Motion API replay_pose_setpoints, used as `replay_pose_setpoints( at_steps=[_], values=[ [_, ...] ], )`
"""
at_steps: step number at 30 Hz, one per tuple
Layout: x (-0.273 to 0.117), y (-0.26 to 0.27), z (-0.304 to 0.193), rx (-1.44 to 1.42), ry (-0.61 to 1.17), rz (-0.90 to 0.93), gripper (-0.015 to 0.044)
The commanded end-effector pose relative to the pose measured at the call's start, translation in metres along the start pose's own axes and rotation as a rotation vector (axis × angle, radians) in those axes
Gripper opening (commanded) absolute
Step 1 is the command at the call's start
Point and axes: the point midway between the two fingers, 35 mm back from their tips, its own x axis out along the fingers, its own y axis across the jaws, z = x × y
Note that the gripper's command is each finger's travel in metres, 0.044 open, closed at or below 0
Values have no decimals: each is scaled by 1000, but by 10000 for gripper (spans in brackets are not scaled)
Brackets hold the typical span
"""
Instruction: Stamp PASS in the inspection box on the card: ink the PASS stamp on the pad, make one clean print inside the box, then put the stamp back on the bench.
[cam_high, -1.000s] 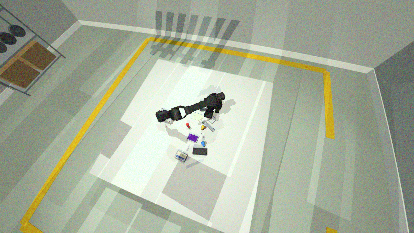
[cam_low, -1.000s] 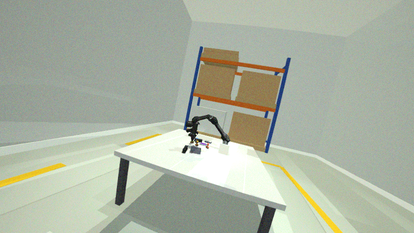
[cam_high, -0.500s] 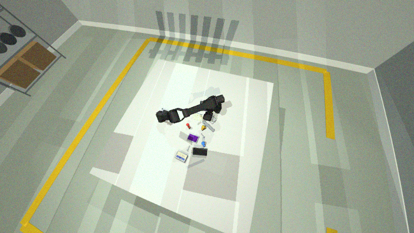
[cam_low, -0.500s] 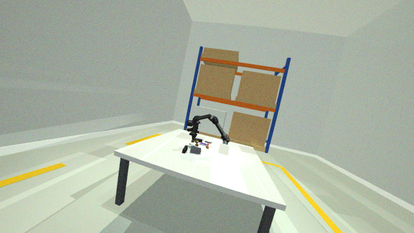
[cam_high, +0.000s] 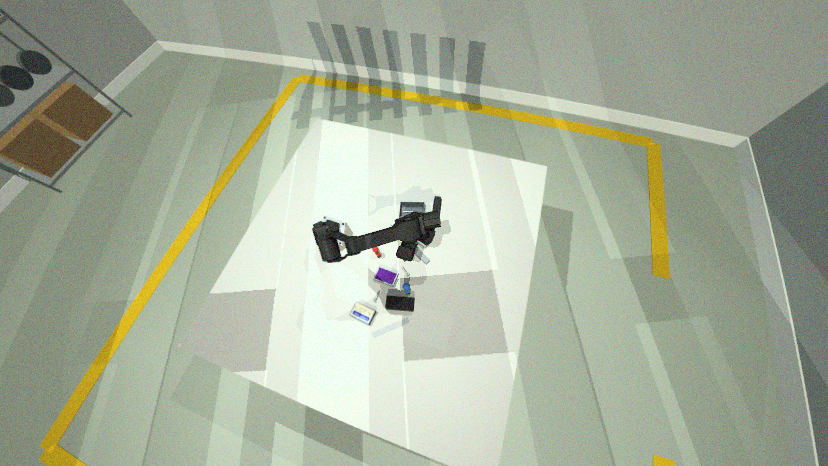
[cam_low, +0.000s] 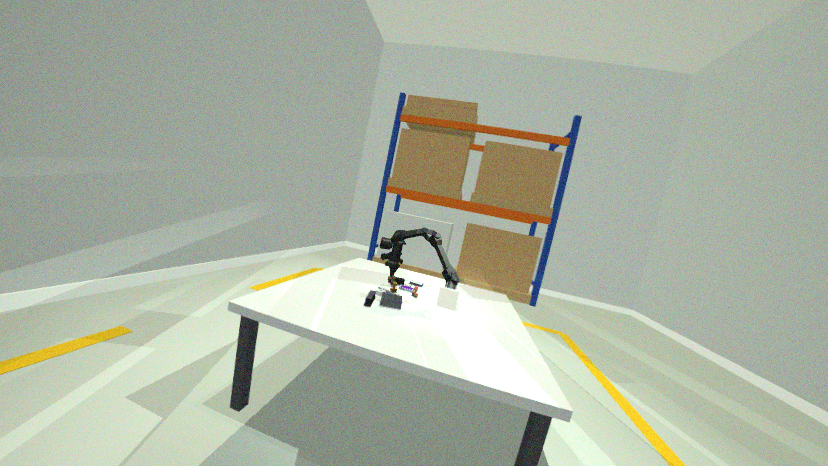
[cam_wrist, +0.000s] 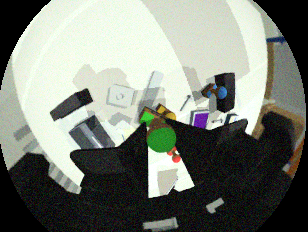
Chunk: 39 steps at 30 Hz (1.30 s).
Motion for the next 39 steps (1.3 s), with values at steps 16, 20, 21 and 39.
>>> replay_pose_setpoints(
  at_steps=[16,20,21,39],
  values=[
    [0,-93,-39,-2,-7,-8,0],
    [1,-109,-50,-2,-6,-12,0],
    [2,-113,-53,-2,-5,-13,0],
    [10,-140,-77,-1,-2,-22,0]
  ],
)
